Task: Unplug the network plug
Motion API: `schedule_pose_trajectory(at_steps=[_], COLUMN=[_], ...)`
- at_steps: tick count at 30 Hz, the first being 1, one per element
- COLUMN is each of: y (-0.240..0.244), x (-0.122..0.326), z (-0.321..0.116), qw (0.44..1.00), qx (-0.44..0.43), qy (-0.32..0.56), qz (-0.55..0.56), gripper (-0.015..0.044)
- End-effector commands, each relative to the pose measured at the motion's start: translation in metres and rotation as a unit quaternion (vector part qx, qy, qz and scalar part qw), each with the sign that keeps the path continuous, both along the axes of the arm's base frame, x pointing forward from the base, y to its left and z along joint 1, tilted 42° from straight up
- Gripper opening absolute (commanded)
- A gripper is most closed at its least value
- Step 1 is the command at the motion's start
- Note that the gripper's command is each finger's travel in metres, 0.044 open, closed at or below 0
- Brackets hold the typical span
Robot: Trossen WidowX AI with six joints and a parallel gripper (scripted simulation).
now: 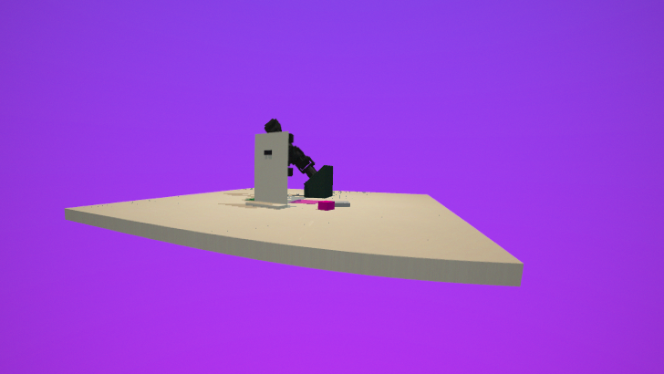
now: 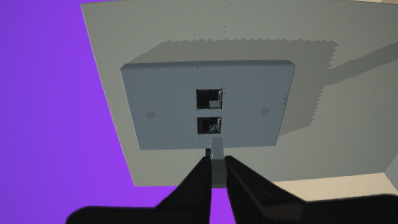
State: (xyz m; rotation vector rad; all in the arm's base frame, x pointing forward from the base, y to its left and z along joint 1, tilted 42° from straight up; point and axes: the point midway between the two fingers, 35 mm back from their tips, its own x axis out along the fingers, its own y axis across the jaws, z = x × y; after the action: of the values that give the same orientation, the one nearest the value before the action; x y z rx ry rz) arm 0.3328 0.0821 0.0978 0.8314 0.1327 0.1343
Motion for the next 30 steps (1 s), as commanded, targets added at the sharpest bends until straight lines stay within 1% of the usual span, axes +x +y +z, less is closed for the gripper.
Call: schedule_pose_trajectory(at_steps=[1,30], y=[0.0,0.003], x=[-0.003,-0.023], z=[0.0,-0.005], qw=[1.0,1.0], qx=[0.002,0.0], qy=[0.002,0.014], qz=[-0.004,-0.005], gripper=[0.0,0.0])
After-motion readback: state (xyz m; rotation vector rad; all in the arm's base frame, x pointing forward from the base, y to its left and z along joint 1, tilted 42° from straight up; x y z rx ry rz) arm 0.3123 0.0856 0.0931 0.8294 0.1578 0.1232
